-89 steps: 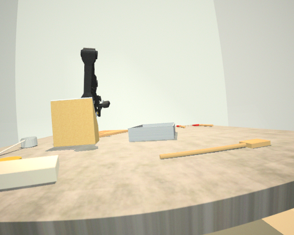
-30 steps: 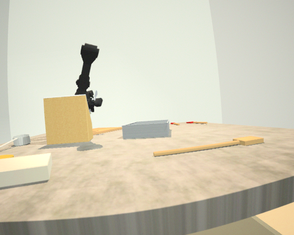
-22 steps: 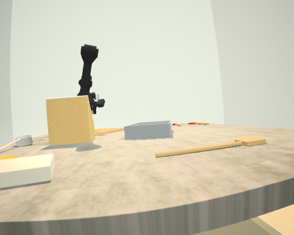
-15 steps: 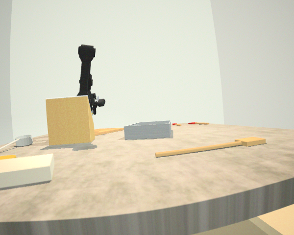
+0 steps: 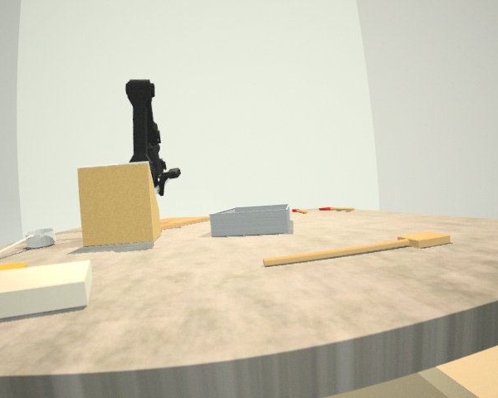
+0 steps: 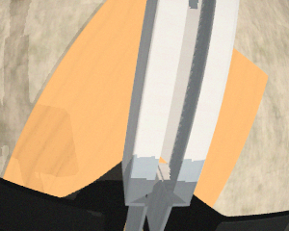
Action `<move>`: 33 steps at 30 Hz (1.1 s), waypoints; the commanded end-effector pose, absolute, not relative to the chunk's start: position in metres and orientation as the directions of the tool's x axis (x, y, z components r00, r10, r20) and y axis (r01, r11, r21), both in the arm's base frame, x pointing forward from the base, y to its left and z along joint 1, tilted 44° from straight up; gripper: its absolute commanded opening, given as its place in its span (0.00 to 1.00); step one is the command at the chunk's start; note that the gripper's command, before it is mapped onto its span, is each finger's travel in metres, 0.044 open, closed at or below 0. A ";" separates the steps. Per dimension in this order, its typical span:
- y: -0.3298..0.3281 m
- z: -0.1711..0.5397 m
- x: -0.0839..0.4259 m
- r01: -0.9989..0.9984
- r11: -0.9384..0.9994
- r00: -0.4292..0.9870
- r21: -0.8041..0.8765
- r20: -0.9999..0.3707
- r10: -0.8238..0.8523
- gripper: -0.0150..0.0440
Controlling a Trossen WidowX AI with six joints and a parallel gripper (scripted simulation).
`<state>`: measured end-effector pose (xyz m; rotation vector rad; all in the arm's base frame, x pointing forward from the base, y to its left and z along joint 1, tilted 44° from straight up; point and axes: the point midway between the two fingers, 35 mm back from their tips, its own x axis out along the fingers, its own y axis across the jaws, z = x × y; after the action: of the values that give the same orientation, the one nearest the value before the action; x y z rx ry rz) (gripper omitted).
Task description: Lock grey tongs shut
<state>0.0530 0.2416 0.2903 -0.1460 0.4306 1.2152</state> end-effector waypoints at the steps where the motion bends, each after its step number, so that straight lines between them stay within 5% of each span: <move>1: 0.242 0.296 0.055 -0.927 0.349 0.256 0.135 -0.452 0.854 0.00; 18: 0.236 0.299 0.058 -0.900 0.370 0.121 0.228 -0.686 0.717 0.00; 33: 0.239 0.297 0.058 -0.898 0.372 0.115 0.234 -0.693 0.711 0.00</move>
<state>0.0581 0.2368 0.2958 -0.2793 0.8347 1.1983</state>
